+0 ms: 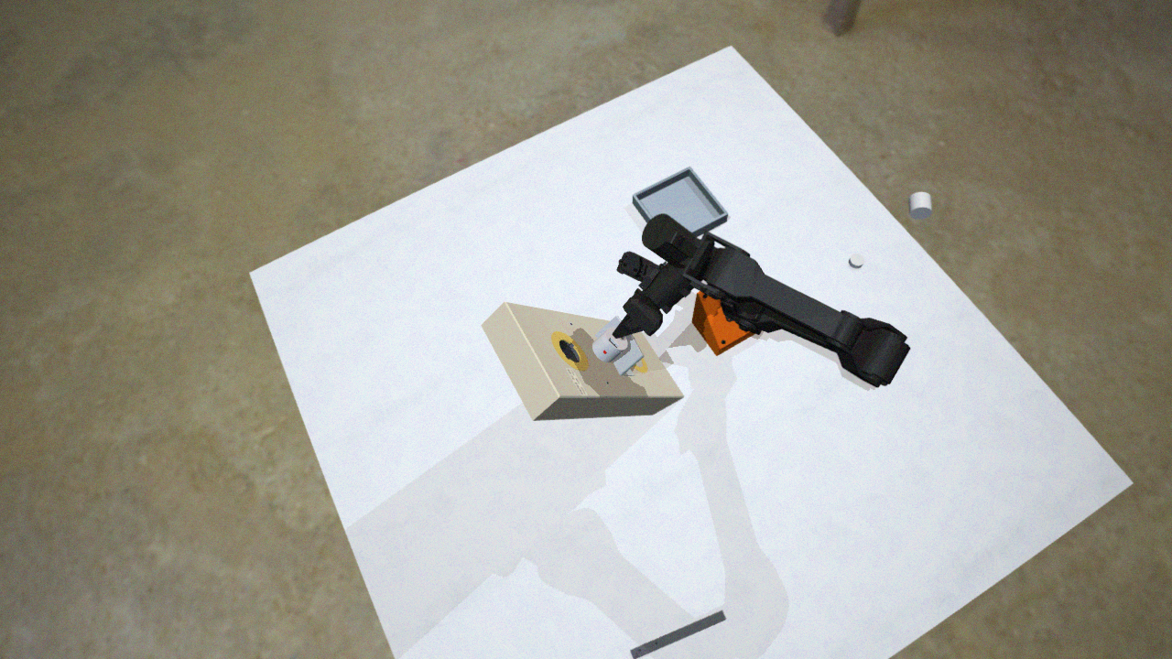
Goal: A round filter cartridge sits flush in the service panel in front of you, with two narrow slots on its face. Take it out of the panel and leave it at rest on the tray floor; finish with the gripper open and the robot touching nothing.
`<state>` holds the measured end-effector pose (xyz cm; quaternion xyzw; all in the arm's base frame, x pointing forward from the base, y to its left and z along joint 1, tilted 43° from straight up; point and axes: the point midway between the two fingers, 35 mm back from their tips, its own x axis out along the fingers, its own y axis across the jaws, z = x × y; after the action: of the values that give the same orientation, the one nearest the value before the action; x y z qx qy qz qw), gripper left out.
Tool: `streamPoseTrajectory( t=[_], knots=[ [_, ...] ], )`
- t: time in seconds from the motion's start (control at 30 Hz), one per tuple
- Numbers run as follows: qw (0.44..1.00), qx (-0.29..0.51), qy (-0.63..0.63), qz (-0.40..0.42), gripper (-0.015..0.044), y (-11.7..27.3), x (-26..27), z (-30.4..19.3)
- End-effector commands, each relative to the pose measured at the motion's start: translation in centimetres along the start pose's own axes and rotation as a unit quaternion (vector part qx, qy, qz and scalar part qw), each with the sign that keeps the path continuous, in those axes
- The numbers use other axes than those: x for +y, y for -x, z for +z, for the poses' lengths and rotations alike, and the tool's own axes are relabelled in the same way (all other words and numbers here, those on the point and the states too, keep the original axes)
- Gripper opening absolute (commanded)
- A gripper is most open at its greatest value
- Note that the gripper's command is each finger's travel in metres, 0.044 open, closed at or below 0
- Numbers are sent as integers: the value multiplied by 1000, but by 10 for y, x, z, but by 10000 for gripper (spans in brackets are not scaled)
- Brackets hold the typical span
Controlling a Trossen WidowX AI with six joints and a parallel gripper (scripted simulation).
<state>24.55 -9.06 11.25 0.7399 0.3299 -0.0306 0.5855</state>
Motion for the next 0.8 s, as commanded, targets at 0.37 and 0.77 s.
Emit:
streamPoseTrajectory(
  t=[0.37, 0.77],
  knots=[
    [1000, -2, 9, 5, 108, 8, 52, 27],
    [1000, -4, 15, 5, 292, 38, 100, 54]
  ],
)
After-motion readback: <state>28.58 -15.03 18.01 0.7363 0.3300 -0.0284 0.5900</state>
